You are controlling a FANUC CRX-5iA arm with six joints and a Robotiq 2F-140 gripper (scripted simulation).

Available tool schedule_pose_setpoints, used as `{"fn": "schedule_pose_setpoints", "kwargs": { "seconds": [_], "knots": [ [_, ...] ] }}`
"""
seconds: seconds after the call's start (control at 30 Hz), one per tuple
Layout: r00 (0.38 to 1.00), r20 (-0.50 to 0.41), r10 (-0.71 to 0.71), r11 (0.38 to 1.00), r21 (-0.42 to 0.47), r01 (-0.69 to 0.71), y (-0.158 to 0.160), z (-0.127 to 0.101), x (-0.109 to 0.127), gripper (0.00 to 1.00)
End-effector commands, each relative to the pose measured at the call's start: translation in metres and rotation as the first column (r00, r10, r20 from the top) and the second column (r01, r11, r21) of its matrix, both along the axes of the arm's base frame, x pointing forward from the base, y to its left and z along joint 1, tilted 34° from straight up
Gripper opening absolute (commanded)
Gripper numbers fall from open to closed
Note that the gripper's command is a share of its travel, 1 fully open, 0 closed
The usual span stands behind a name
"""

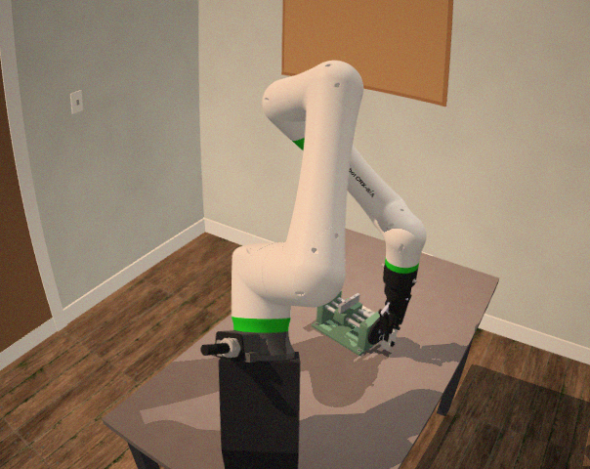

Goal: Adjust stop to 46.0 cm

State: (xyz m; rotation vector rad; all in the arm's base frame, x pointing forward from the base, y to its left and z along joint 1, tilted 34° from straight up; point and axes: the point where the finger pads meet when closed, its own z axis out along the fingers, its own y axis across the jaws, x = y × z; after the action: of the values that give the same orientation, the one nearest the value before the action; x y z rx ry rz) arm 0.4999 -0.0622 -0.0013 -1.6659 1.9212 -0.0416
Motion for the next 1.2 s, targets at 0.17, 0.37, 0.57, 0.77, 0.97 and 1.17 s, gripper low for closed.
{"fn": "schedule_pose_setpoints", "kwargs": {
  "seconds": [0.17, 0.37, 0.57, 0.77, 0.97, 1.17],
  "knots": [
    [1.0, 0.001, 0.0, 1.0, 0.0, 0.0, -0.001, 0.001, 0.001, 0.04],
    [1.0, 0.001, 0.0, 1.0, 0.0, 0.0, -0.001, 0.003, 0.003, 0.04],
    [1.0, 0.001, 0.0, 1.0, 0.0, 0.0, -0.002, 0.004, 0.004, 0.04],
    [1.0, 0.001, 0.0, 1.0, 0.0, 0.0, -0.003, 0.007, 0.006, 0.04],
    [1.0, 0.001, 0.0, 1.0, 0.0, 0.0, -0.005, 0.011, 0.009, 0.04],
    [1.0, 0.001, 0.0, 1.0, 0.0, 0.0, -0.007, 0.015, 0.01, 0.04]
  ]
}}
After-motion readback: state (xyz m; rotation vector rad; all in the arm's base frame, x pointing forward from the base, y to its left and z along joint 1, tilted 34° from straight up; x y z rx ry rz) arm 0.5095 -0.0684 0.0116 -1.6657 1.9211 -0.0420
